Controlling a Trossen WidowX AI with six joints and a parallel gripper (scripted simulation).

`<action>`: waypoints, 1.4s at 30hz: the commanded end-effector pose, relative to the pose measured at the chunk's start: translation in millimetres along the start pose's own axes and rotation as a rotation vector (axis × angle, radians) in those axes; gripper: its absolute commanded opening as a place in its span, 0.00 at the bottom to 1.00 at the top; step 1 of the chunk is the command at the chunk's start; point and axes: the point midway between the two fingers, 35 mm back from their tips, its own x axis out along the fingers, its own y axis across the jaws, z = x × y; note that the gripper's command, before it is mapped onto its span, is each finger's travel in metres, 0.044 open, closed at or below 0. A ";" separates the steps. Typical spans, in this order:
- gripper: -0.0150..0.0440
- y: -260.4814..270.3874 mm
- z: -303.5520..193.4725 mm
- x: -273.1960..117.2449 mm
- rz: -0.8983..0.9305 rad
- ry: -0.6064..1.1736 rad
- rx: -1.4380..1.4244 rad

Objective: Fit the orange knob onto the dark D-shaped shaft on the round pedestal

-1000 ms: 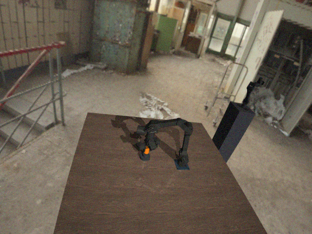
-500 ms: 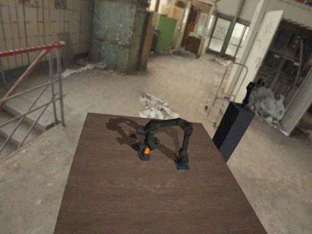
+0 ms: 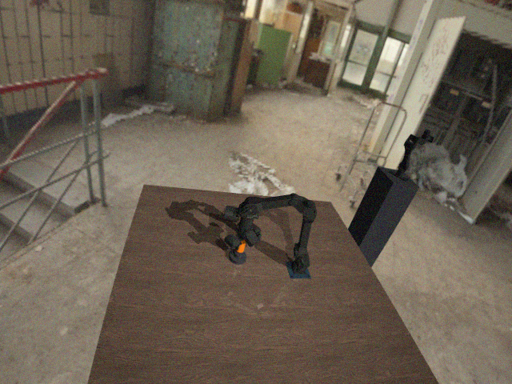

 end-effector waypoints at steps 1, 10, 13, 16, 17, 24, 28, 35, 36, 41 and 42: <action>0.25 -0.5 -0.1 1.2 -0.001 0.000 -0.008; 0.25 -0.2 0.1 0.9 -0.001 0.000 -0.008; 0.25 -0.1 0.1 1.5 -0.001 0.000 -0.008; 0.25 -0.1 0.1 1.5 -0.001 0.000 -0.008; 0.25 -0.1 0.1 1.5 -0.001 0.000 -0.008; 0.25 0.1 0.0 -4.2 -0.001 0.000 -0.008; 0.25 -0.1 -0.2 -4.3 -0.001 0.000 -0.094; 0.25 -0.4 0.0 -0.6 -0.001 0.000 -0.217; 0.25 -0.3 0.2 -0.4 -0.001 0.000 -0.217; 0.25 -0.3 0.2 0.7 -0.001 0.000 -0.217; 0.25 -0.3 0.2 1.0 -0.001 0.000 -0.217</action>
